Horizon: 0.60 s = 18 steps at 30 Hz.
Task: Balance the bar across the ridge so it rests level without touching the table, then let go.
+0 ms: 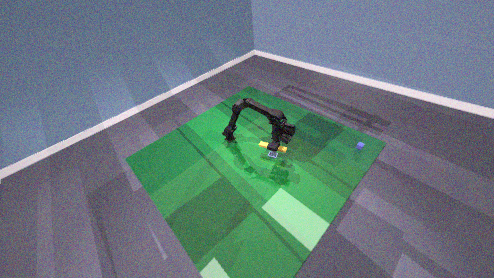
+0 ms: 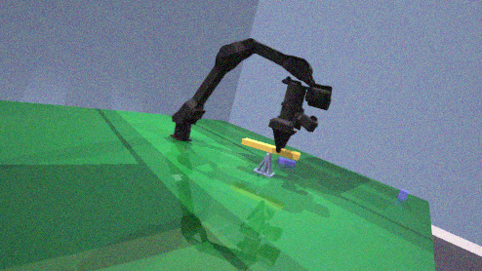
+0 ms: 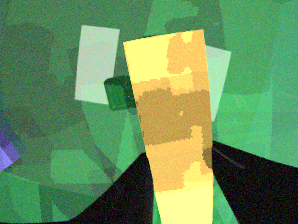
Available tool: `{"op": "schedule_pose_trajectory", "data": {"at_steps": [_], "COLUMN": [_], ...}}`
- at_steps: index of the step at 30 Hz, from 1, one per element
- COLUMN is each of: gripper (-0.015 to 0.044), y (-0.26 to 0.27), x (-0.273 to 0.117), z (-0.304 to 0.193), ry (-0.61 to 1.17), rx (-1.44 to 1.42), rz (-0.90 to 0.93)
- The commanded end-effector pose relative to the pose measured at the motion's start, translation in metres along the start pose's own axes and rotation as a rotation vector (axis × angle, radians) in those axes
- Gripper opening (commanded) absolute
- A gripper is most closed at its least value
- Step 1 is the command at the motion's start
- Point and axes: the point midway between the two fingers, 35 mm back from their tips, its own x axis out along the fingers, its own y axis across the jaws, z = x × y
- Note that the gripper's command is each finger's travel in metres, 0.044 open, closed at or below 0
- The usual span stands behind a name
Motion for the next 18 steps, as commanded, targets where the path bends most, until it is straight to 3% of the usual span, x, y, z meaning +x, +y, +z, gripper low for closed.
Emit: {"op": "schedule_pose_trajectory", "data": {"at_steps": [1,18], "gripper": [0.0,0.0], "y": [0.0002,0.0003], "x": [0.0003,0.0018], "z": [0.0,-0.0001], "ry": [-0.001,-0.001], "rx": [0.002,0.002], "rz": [0.002,0.002]}}
